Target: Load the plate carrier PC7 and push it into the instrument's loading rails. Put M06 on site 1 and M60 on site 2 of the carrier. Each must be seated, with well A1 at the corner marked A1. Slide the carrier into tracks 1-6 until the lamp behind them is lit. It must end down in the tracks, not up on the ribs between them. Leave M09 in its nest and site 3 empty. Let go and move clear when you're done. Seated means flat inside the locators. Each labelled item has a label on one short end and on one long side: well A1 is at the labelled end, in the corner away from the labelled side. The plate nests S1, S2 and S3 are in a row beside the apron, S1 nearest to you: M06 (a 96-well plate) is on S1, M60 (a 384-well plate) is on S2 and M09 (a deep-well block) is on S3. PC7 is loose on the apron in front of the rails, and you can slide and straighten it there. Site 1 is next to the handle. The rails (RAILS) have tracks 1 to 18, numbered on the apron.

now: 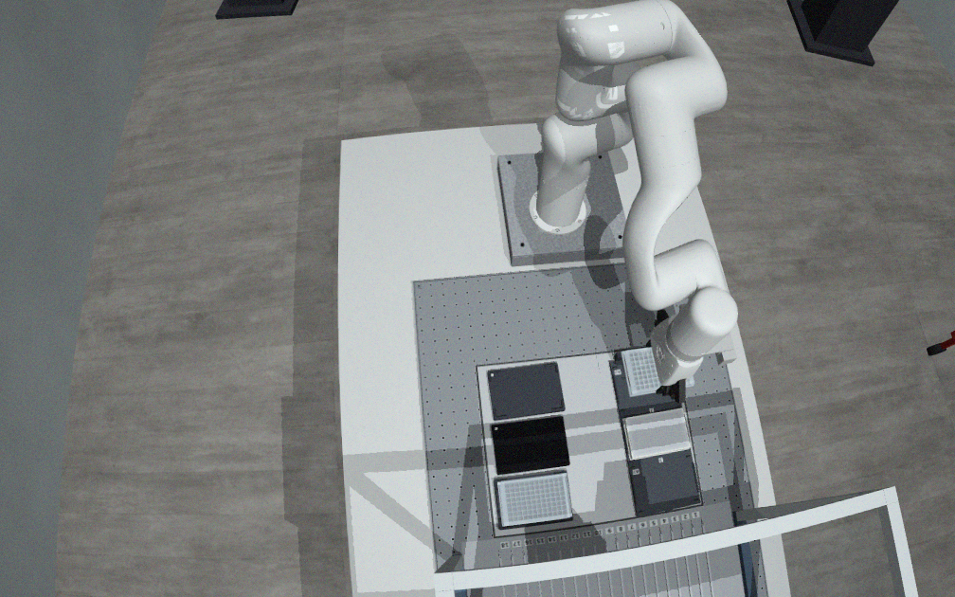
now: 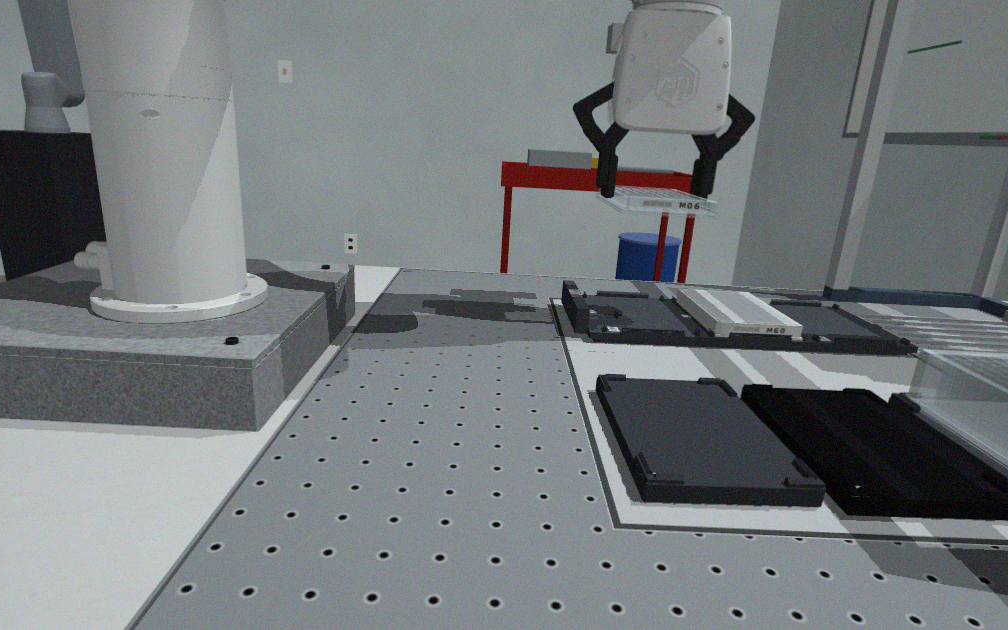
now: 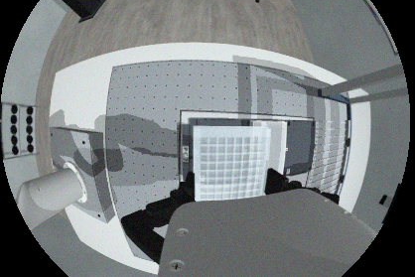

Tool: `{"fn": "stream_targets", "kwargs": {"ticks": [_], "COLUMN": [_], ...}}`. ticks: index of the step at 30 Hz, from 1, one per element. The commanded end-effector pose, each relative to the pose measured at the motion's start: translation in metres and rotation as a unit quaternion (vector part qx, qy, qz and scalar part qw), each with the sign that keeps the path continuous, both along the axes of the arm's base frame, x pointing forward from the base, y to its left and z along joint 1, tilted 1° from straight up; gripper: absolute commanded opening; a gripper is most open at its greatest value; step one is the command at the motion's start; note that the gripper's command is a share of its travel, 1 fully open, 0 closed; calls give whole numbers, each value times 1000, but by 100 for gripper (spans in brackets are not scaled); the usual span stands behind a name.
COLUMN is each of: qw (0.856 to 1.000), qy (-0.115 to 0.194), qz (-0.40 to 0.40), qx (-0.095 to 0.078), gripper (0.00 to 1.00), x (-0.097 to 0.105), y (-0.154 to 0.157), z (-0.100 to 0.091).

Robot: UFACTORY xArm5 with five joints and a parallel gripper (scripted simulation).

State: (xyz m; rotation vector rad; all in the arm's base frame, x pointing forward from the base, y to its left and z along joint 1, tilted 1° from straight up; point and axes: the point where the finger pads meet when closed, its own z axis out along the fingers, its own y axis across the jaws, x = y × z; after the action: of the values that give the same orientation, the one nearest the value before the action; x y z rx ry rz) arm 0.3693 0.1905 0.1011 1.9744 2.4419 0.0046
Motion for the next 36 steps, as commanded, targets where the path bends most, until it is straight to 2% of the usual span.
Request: {"fn": "stream_targets", "kwargs": {"ticks": [1, 22, 36], "qw": [1000, 1000, 1000], "qy": [-1, -1, -1], "qz": [0, 0, 0], "qx": [1, 1, 1], "gripper": [0, 0, 0], "x": [1, 1, 1], "y": [12, 12, 12], "z": [1, 1, -19]}}
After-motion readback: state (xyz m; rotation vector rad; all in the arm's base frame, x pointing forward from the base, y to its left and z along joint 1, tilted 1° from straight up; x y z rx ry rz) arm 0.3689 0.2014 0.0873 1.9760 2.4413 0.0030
